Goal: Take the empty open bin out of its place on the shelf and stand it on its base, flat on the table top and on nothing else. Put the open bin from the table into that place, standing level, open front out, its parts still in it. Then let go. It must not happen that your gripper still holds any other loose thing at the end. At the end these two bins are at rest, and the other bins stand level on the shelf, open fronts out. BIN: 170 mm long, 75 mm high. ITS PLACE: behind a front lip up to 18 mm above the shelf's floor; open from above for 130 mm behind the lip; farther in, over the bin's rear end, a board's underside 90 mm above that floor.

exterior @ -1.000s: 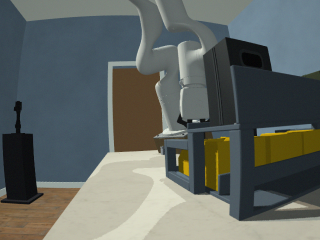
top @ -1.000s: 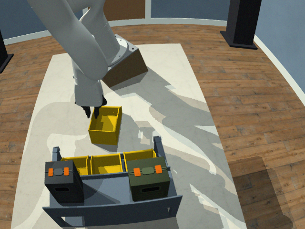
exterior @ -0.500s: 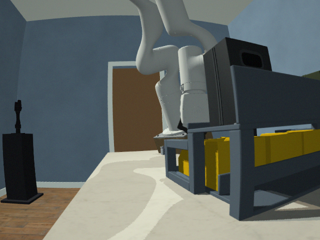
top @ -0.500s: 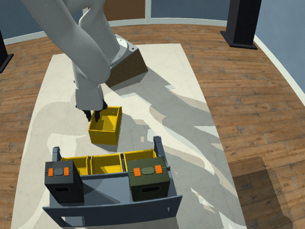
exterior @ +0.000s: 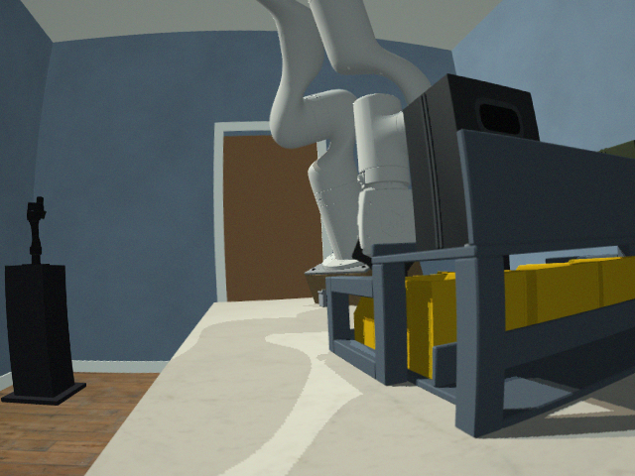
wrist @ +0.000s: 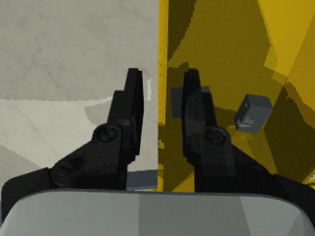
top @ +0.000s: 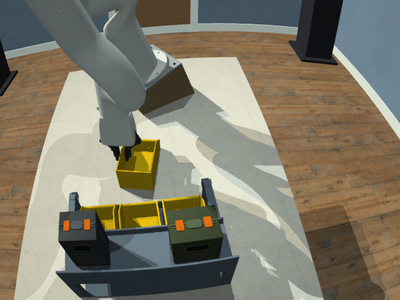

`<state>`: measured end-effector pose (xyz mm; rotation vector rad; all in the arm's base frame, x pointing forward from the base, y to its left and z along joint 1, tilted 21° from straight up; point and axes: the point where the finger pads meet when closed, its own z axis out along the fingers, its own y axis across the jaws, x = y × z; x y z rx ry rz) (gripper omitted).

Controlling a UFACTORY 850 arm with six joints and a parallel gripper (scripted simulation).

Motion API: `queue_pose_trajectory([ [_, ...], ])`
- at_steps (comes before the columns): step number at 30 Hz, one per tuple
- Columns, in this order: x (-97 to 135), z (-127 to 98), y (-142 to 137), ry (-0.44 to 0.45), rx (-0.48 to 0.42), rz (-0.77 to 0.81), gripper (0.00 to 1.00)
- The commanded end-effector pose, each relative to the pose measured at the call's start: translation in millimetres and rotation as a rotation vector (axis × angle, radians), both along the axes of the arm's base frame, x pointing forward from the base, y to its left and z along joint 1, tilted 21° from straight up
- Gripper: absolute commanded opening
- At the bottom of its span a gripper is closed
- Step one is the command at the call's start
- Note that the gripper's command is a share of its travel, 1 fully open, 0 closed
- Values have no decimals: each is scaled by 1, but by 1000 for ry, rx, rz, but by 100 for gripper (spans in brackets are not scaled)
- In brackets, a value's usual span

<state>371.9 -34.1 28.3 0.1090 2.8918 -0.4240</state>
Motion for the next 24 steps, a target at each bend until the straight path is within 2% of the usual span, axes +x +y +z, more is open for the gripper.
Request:
queue_pose_trajectory([
  [1, 0, 0, 0, -1, 0, 0, 26],
  [5, 0, 0, 0, -1, 0, 0, 26],
  [6, 0, 0, 0, -1, 0, 0, 0],
  [24, 0, 0, 0, -1, 0, 0, 0],
])
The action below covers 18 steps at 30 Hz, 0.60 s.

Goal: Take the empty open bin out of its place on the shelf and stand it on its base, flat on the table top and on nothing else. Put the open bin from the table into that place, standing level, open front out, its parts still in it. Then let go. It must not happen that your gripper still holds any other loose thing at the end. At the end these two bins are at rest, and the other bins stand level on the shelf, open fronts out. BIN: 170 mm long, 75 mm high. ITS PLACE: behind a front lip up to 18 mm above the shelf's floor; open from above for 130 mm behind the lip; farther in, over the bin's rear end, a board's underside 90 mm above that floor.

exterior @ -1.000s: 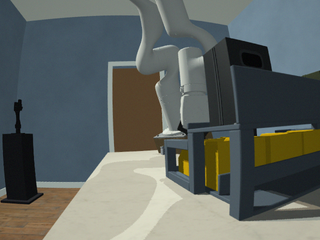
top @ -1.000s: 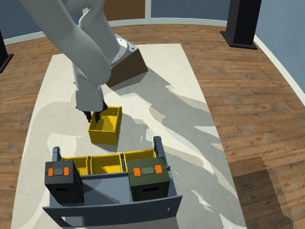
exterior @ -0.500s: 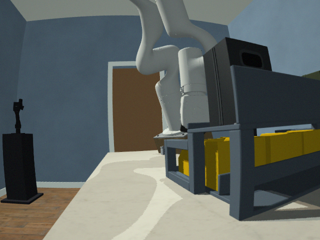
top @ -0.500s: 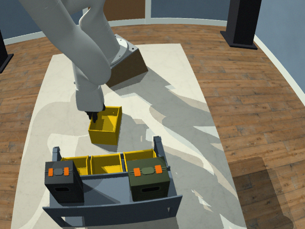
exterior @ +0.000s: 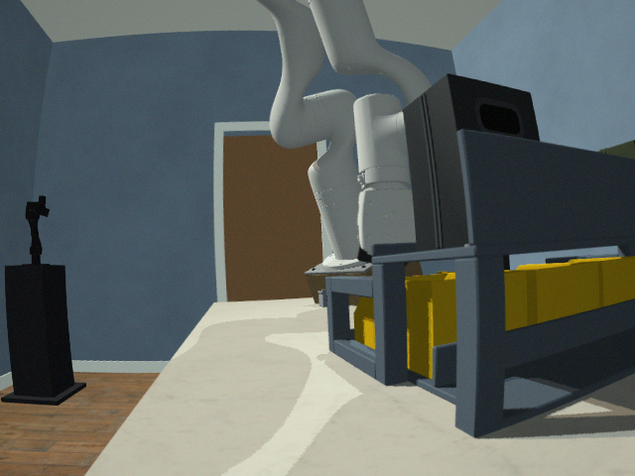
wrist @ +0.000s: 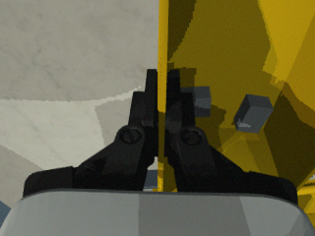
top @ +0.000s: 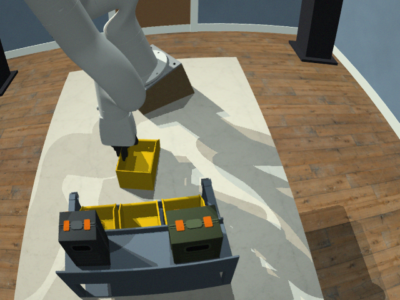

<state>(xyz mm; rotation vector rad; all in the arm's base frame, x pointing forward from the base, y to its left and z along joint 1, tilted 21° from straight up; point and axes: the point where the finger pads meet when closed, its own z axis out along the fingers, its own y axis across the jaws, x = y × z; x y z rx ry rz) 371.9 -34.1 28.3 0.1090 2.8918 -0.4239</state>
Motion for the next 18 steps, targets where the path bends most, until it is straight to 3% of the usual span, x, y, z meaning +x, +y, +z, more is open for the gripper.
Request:
queue_pose_trajectory([
  [1, 0, 0, 0, -1, 0, 0, 0],
  [18, 0, 2, 1, -1, 0, 0, 0],
])
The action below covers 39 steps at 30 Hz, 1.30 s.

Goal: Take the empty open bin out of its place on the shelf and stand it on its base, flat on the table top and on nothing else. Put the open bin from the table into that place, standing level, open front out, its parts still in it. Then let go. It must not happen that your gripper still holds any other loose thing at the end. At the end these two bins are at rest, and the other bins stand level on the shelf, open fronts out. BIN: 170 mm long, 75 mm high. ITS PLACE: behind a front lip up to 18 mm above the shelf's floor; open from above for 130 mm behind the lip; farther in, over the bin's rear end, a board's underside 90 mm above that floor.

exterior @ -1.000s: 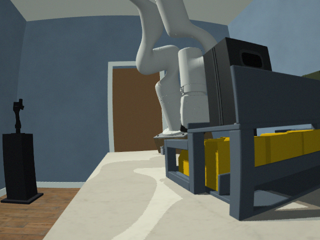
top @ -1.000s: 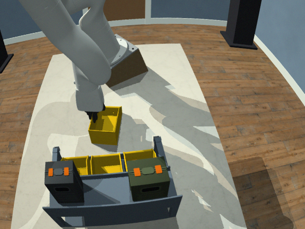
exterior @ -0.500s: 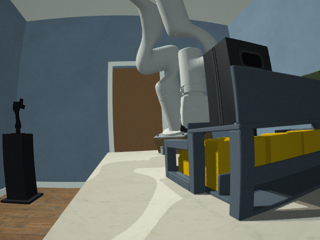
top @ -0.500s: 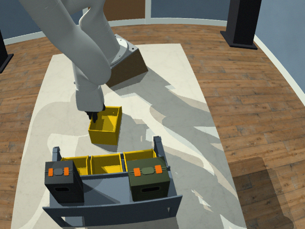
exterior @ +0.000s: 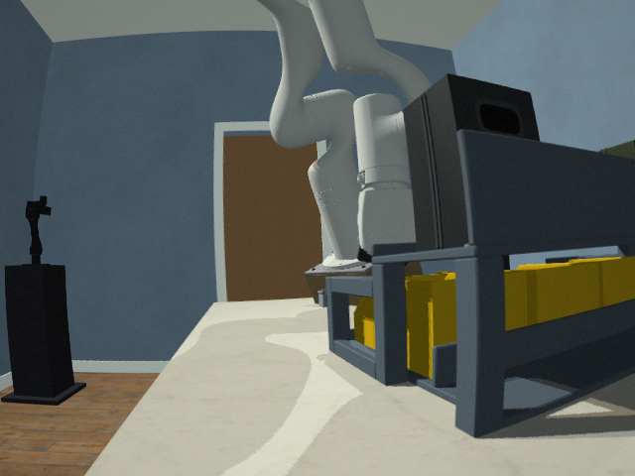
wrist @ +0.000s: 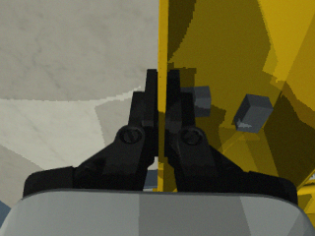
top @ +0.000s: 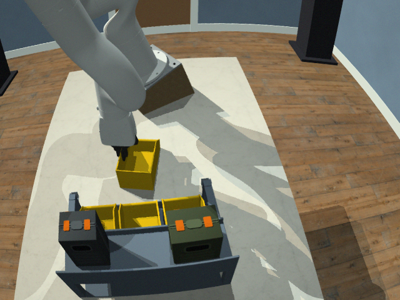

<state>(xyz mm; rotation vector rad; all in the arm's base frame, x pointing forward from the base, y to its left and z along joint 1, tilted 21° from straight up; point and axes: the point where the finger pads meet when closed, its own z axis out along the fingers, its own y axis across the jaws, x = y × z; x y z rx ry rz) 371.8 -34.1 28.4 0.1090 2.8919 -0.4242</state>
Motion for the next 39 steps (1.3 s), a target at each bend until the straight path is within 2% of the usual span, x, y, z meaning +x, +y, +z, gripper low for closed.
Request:
queue_pose_trajectory([
  [1, 0, 2, 1, -1, 0, 0, 0],
  [7, -1, 8, 3, -1, 0, 0, 0],
  [20, -8, 41, 13, -1, 0, 0, 0],
  [39, -15, 74, 23, -1, 0, 0, 0],
])
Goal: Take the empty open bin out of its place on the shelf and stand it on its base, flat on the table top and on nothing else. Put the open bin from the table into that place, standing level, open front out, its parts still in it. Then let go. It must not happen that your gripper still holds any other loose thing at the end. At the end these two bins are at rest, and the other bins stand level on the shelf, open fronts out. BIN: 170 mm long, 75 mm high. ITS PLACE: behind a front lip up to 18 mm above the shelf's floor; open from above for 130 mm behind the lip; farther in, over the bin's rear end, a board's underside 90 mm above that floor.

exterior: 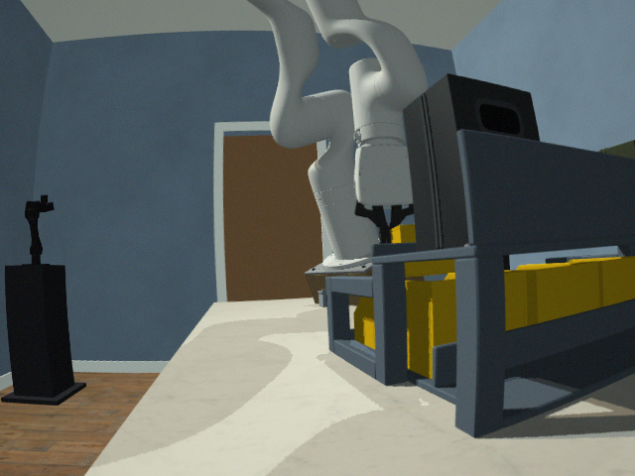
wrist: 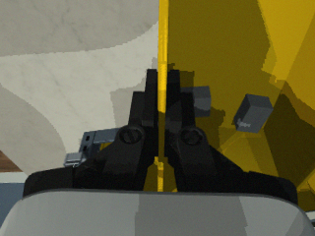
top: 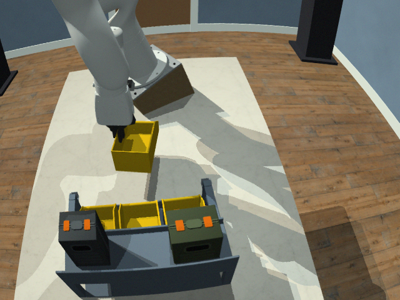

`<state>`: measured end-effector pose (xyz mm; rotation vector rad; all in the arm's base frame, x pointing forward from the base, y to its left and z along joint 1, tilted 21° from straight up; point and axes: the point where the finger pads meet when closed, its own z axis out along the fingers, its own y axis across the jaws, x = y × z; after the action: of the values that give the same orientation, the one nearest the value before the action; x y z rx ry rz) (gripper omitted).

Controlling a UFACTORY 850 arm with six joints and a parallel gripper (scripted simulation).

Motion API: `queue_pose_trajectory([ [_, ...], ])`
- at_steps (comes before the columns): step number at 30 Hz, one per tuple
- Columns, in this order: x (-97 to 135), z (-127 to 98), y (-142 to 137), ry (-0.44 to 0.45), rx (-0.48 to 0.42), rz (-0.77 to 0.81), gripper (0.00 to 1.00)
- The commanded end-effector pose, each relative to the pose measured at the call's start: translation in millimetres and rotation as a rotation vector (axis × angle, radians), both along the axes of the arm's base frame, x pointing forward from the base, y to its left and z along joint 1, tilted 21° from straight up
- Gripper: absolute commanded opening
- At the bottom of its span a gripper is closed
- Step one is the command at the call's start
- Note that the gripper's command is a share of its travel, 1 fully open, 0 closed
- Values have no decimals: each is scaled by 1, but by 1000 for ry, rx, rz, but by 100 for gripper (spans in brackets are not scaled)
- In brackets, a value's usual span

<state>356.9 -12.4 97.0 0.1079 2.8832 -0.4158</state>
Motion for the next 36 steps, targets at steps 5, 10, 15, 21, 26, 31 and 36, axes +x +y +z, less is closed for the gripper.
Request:
queue_pose_trajectory([
  [5, -2, 10, 3, 9, -4, -2, 0],
  [10, -2, 12, 3, 9, -4, -2, 0],
  [15, -2, 12, 3, 9, -4, -2, 0],
  [21, -2, 12, 3, 9, -4, -2, 0],
  [26, -2, 12, 3, 9, -4, -1, 0],
  [31, 6, 15, -2, 22, -14, 42, 0],
  [36, 15, 19, -8, 38, -25, 93, 0],
])
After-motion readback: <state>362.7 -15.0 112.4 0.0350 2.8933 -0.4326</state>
